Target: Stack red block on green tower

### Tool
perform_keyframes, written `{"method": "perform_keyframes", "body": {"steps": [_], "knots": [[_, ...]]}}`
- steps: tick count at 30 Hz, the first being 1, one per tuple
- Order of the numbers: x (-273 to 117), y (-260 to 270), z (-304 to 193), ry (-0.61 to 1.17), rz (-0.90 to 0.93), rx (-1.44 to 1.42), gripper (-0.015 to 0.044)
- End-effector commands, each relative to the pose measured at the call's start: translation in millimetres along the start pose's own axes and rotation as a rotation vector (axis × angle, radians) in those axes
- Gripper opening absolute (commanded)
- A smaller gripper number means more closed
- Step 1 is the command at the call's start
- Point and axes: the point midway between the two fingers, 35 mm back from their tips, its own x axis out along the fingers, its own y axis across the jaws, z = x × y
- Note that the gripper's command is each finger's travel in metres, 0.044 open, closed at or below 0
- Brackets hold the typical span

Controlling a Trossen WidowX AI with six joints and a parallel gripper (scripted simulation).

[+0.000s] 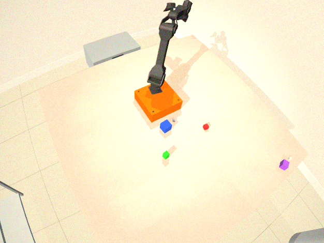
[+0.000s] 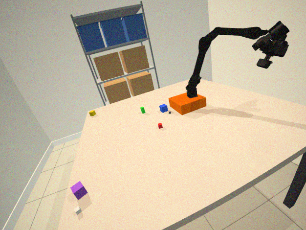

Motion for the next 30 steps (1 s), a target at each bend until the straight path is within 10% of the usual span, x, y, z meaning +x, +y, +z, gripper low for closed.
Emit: {"method": "perform_keyframes", "body": {"steps": [1, 30], "knots": [[-1.3, -0.9, 1.5, -0.005, -0.001, 0.002, 0.0426], [-255.4, -213.1, 127.5, -0.684, -0.242, 0.407, 0.044]]}}
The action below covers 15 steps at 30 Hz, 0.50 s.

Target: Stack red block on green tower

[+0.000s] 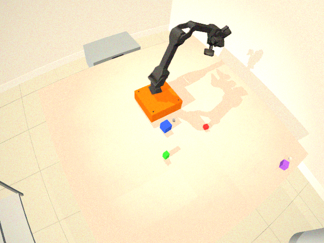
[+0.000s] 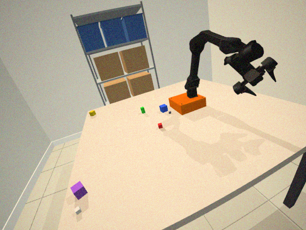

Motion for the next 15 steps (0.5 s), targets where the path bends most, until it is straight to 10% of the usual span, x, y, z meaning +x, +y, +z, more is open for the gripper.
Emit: {"method": "perform_keyframes", "body": {"steps": [1, 15], "knots": [[-14.5, -30.6, 23.6, -0.059, -0.045, 0.048, 0.044], [-92.8, -150.9, 93.5, -0.286, -0.186, 0.294, 0.044]]}}
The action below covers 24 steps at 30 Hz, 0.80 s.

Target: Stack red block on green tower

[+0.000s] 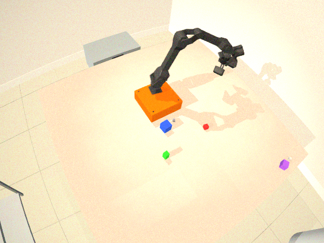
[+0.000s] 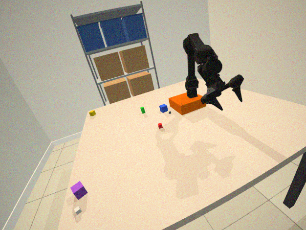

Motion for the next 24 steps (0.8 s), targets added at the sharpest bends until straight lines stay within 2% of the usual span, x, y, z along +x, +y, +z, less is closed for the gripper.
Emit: {"method": "perform_keyframes", "body": {"steps": [1, 13, 24], "knots": [[-8.9, -34.9, 22.5, -0.049, -0.06, 0.063, 0.044], [-59.9, -158.0, 76.3, -0.194, -0.238, 0.299, 0.044], [-109.8, -279.9, 76.5, -0.265, -0.439, 0.551, 0.044]]}}
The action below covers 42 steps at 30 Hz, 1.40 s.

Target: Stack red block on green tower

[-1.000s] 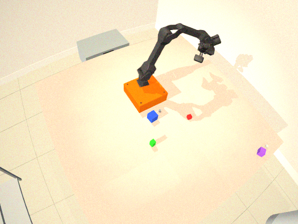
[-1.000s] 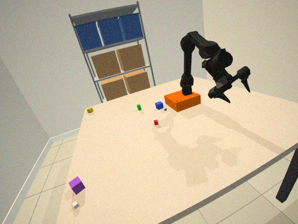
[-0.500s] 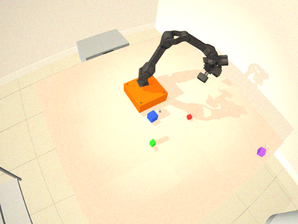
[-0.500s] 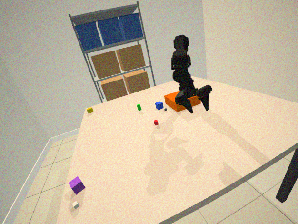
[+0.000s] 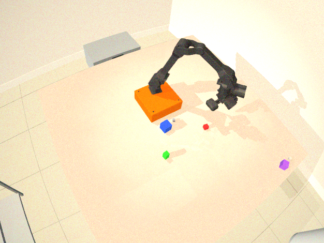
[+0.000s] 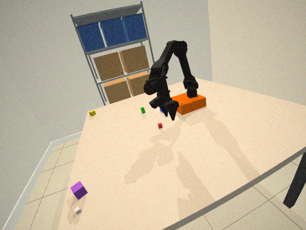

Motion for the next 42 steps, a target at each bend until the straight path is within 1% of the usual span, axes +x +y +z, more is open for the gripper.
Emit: {"method": "perform_keyframes", "body": {"steps": [1, 6, 8, 13, 20, 27, 42], "knots": [[2.9, -38.4, 12.4, -0.008, -0.077, 0.064, 0.044], [2.0, -93.0, 29.0, -0.018, -0.177, 0.167, 0.044], [1.8, -100.5, 30.6, -0.018, -0.19, 0.181, 0.044], [0.7, -100.4, 31.7, -0.018, -0.19, 0.181, 0.044], [39.5, -108.1, 32.2, -0.018, -0.19, 0.181, 0.044], [42.0, -108.6, 33.2, -0.018, -0.19, 0.181, 0.044], [65.6, -113.3, 33.4, -0.018, -0.19, 0.181, 0.044]]}}
